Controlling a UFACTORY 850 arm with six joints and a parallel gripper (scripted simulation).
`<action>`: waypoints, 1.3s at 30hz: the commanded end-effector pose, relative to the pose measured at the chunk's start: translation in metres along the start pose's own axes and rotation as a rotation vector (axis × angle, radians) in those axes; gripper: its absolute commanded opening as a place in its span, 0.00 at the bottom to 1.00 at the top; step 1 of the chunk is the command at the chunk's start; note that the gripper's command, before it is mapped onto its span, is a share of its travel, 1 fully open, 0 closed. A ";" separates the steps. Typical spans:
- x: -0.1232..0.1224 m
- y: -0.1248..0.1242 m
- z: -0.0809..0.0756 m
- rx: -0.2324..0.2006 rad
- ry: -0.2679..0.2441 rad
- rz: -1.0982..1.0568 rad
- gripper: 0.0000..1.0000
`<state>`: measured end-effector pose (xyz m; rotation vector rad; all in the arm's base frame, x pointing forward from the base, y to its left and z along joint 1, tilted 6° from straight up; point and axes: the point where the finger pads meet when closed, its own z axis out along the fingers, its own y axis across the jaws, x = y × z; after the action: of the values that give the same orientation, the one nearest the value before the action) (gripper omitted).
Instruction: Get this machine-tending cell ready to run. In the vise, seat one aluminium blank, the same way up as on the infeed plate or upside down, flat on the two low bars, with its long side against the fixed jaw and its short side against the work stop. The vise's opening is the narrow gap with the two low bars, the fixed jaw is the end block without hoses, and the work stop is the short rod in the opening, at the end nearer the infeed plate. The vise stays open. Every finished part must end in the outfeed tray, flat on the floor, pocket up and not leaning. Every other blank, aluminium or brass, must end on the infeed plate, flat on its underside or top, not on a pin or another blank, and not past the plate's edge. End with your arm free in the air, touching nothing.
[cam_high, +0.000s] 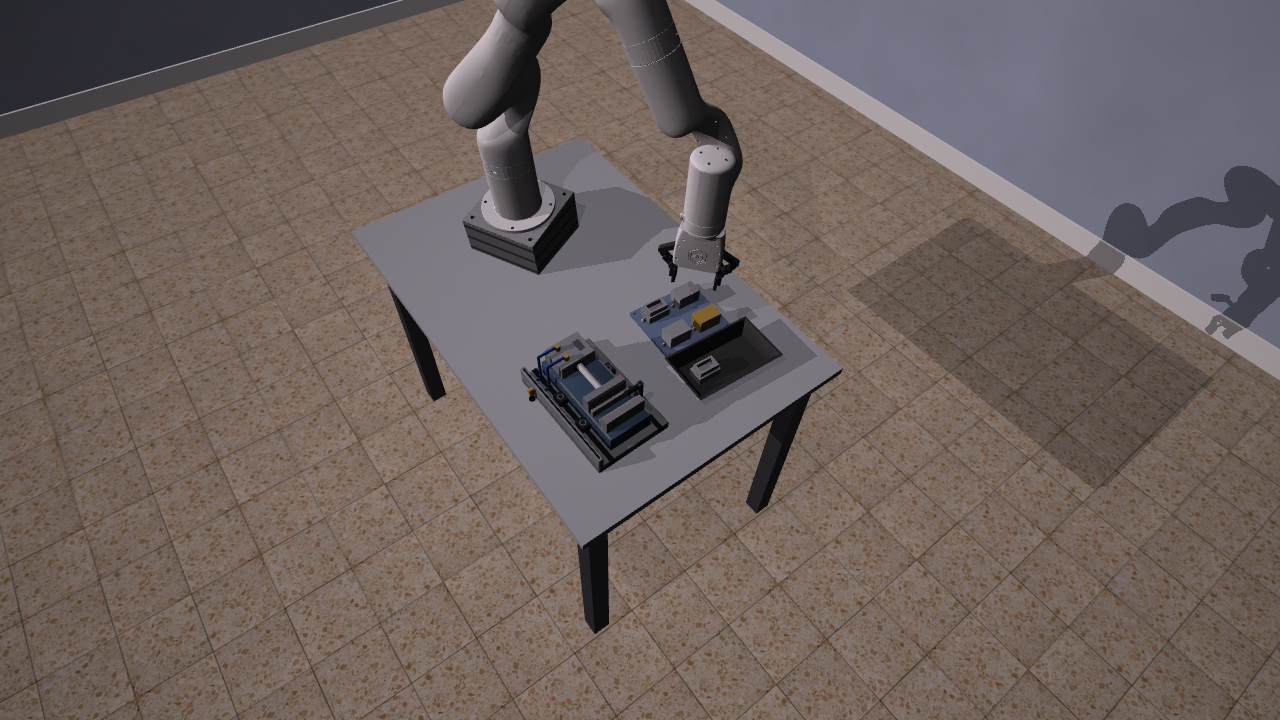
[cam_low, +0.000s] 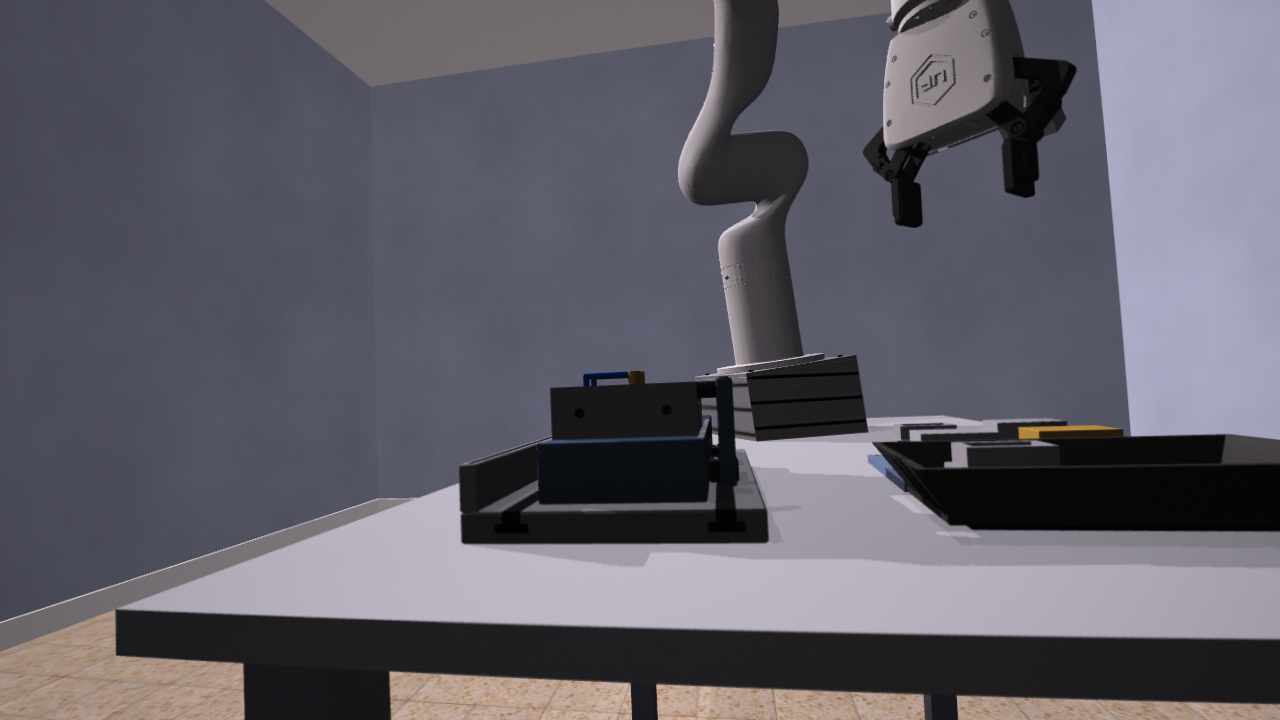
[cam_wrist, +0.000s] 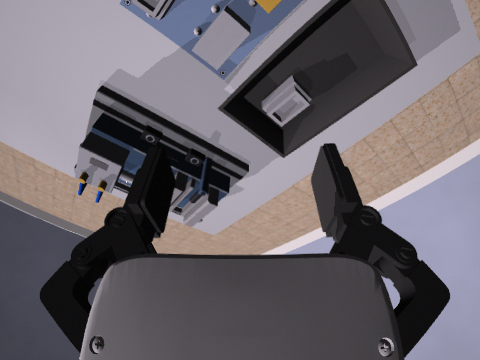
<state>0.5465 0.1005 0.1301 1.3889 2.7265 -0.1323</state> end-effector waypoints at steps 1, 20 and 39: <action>0.010 0.001 0.006 -0.006 0.006 -0.162 1.00; 0.049 -0.001 0.031 -0.011 -0.007 -0.779 1.00; 0.056 -0.002 0.036 -0.012 -0.009 -0.897 0.00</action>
<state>0.5122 0.1400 0.0880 0.0687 3.0911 -0.1642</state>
